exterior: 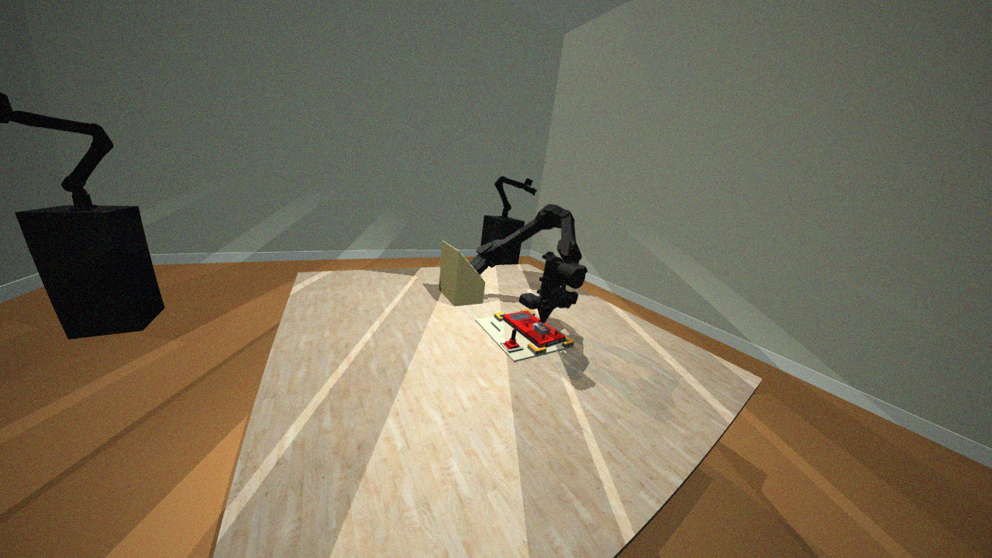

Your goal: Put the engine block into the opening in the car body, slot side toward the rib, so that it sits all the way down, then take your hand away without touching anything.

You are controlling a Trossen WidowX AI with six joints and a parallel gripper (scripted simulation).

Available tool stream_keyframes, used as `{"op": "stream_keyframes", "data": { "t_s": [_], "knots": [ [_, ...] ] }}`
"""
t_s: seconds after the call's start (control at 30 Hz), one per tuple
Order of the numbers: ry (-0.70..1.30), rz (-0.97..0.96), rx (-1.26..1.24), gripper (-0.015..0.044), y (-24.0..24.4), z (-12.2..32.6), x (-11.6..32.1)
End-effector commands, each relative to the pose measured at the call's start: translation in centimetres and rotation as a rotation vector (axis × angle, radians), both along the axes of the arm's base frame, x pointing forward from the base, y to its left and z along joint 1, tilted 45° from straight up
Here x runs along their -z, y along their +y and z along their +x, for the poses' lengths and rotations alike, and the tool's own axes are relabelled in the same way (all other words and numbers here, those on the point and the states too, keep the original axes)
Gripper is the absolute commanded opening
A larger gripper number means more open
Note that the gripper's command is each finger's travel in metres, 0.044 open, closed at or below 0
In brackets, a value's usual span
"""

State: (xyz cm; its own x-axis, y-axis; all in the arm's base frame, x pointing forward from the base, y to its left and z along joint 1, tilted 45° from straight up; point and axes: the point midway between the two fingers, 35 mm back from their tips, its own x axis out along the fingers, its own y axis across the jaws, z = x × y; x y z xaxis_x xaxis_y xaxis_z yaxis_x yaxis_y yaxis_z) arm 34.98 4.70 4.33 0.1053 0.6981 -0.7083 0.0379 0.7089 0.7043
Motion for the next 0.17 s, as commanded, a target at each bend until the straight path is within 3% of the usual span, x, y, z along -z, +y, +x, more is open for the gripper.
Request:
{"op": "stream_keyframes", "data": {
  "t_s": [0.0, 0.13],
  "knots": [
    [-0.002, 0.001, -0.003, 0.0026, 0.03, -0.01, -0.04],
    [-0.002, 0.001, -0.003, 0.0131, 0.03, -0.01, -0.04]
  ]
}}
